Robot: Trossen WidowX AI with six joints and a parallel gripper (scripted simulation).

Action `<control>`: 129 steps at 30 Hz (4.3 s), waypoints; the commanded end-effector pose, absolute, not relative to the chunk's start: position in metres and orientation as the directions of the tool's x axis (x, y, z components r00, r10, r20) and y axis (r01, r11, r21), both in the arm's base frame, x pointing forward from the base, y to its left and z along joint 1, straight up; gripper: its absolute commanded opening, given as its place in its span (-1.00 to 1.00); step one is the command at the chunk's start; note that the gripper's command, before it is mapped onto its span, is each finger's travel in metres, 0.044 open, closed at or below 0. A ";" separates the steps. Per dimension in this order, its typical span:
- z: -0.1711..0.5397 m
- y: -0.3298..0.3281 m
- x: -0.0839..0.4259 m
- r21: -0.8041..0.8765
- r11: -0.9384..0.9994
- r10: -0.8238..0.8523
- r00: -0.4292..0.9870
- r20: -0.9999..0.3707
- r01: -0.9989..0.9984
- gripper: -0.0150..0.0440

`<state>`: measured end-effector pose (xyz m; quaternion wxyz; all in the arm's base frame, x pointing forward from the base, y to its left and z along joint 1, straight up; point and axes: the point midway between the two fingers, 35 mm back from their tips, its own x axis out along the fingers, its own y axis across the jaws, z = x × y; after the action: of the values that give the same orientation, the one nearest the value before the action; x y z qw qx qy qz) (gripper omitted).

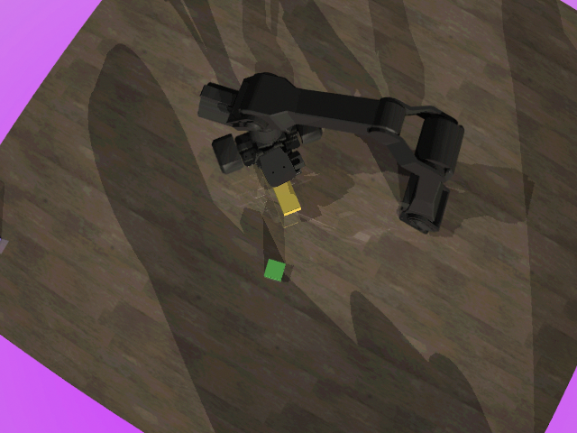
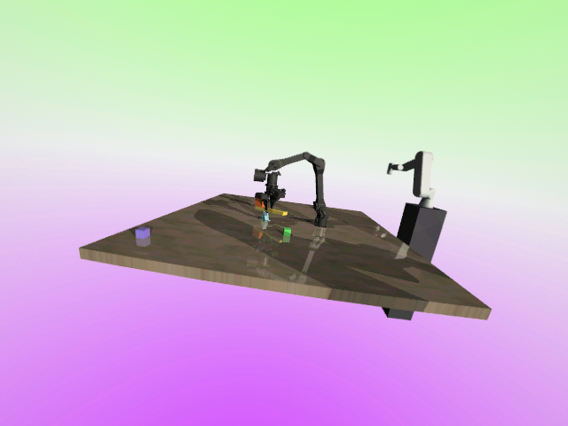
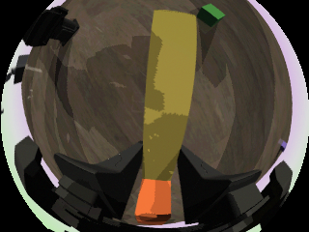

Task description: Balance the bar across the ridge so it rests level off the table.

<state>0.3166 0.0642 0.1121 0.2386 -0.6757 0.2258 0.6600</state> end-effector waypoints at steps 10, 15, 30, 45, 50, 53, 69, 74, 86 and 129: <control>0.111 0.064 0.317 -0.024 -0.786 0.006 0.030 -1.000 -0.618 -0.49; 0.111 0.064 0.317 -0.024 -0.786 0.006 0.030 -1.000 -0.618 -0.49; 0.110 0.064 0.317 -0.024 -0.786 0.006 0.030 -1.000 -0.618 -0.49; 0.108 0.063 0.317 -0.024 -0.786 0.006 0.030 -1.000 -0.618 -0.49; 0.108 0.063 0.318 -0.024 -0.786 0.006 0.030 -1.000 -0.618 -0.49; 0.108 0.063 0.318 -0.024 -0.786 0.006 0.030 -1.000 -0.618 -0.49; 0.106 0.063 0.317 -0.024 -0.786 0.006 0.030 -1.000 -0.618 -0.49; 0.106 0.063 0.317 -0.024 -0.786 0.006 0.030 -1.000 -0.618 -0.49; 0.105 0.063 0.317 -0.024 -0.786 0.006 0.030 -1.000 -0.618 -0.49; 0.101 0.064 0.316 -0.024 -0.786 0.006 0.030 -1.000 -0.618 -0.49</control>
<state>0.3167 0.0639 0.1033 0.2384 -0.6777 0.2253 0.6581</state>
